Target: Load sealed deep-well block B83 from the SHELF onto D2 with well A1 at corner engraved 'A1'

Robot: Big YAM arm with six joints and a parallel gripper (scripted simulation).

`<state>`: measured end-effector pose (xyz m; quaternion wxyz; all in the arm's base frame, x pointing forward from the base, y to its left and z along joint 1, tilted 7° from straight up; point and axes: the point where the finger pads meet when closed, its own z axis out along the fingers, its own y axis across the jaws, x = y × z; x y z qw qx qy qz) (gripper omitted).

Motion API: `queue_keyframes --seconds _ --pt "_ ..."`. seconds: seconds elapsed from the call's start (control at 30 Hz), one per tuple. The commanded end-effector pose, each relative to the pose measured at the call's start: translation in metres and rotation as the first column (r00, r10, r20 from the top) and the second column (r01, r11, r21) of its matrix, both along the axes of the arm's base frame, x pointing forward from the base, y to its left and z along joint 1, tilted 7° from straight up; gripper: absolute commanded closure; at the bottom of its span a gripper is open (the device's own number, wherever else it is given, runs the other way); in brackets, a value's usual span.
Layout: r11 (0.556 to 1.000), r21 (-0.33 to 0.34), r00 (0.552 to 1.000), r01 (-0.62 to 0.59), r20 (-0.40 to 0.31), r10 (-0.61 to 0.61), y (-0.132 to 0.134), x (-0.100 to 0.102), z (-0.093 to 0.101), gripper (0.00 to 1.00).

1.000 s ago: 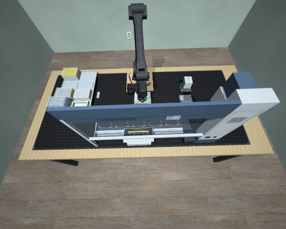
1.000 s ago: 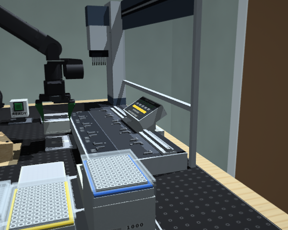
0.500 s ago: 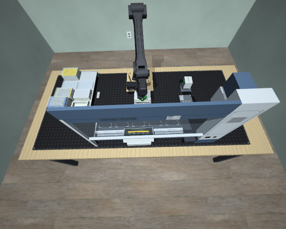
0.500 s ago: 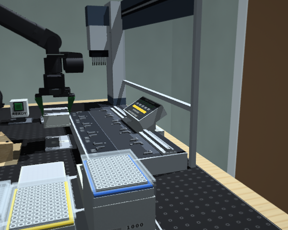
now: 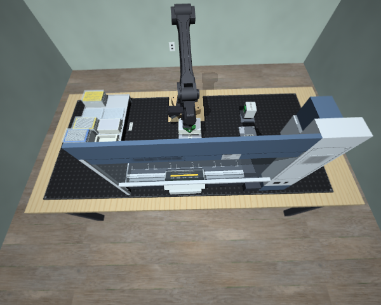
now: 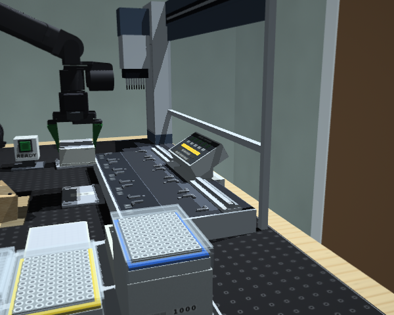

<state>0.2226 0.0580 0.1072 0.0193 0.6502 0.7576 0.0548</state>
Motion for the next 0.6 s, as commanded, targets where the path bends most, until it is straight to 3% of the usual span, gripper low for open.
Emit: queue_keyframes --seconds 0.0,0.37,0.47,0.57 --pt "1.0 0.015 0.997 -0.001 0.078 0.0 0.001 0.022 0.037 1.0" --pt "1.0 0.015 0.997 -0.001 0.079 0.0 0.0 0.019 0.056 1.0" --pt "1.0 0.011 0.998 -0.001 0.058 0.0 0.0 0.019 0.053 1.0" --pt "1.0 0.015 0.997 -0.002 0.08 0.0 0.0 0.018 0.063 1.0"
